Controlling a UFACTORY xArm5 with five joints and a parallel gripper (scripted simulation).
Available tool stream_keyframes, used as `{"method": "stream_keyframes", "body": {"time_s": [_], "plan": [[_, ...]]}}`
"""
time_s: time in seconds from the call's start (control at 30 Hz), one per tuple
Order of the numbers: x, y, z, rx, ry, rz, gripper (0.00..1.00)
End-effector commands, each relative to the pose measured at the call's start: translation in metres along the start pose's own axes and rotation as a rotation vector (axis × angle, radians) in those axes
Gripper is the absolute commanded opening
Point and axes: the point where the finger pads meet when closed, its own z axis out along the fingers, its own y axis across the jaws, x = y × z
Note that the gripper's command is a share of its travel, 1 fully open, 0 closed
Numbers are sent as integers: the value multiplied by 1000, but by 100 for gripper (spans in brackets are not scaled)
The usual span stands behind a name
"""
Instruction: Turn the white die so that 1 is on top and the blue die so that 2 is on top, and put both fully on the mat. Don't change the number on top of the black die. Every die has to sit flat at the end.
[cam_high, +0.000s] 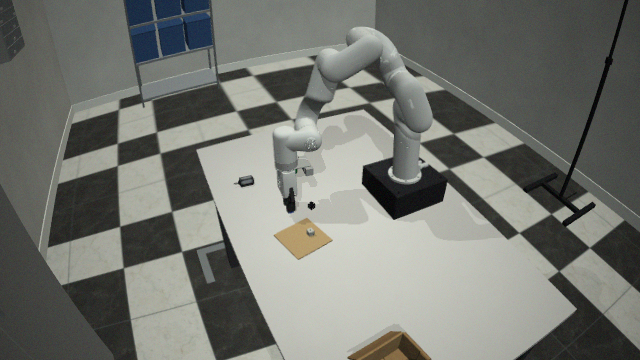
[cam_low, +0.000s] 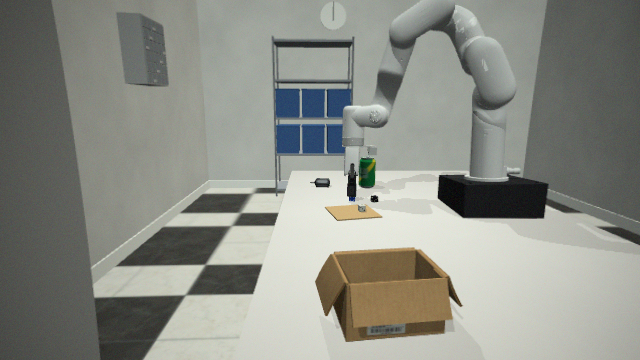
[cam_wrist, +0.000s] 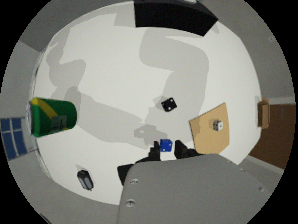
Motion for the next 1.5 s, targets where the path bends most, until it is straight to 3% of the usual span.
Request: {"method": "stream_keyframes", "body": {"time_s": [0.0,0.4,1.47], "plan": [[-1,-1,6,0,-3,0,36],[-1,-1,15,1,-3,0,36],[-1,-1,15,1,-3,0,36]]}}
